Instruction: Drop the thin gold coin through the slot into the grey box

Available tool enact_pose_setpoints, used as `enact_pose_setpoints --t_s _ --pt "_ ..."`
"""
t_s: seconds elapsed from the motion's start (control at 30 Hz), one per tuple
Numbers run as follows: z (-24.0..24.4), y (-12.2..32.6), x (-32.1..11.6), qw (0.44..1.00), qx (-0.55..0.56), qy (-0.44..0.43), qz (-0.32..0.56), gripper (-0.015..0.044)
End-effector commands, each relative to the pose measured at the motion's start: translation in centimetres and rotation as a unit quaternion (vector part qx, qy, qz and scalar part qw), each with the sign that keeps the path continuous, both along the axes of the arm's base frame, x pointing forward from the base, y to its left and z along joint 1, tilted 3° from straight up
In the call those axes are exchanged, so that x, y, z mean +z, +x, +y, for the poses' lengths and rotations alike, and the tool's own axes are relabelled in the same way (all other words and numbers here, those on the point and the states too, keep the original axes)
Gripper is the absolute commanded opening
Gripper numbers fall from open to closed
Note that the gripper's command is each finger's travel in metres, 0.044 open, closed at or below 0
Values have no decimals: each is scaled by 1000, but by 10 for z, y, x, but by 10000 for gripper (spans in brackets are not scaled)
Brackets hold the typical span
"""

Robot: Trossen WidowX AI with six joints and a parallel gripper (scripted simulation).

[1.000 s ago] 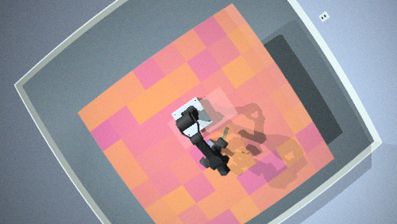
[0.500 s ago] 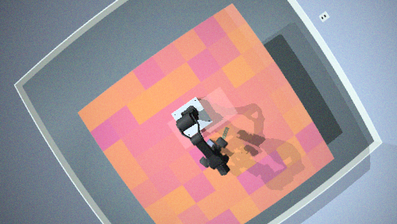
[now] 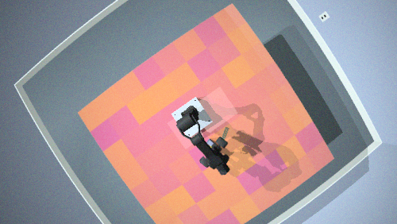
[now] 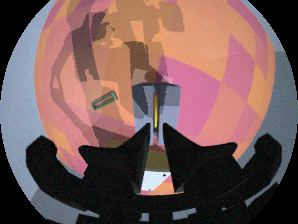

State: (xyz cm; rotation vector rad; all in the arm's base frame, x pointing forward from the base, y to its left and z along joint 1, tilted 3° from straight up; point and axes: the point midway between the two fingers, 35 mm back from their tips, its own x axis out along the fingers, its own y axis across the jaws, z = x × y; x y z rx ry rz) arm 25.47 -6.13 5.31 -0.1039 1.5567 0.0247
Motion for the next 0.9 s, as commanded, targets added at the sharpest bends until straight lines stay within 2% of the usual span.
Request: enact_pose_setpoints --t_s 0.0,0.3,0.57,0.67,0.87 --pt "0 0 0 1000 0 0 0 158" --pt "0 0 0 1000 0 0 0 161" --pt "1 0 21 1000 0 0 0 371" --pt "3 -3 53 1000 1 0 0 440" --pt "4 -5 63 1000 1 0 0 440"
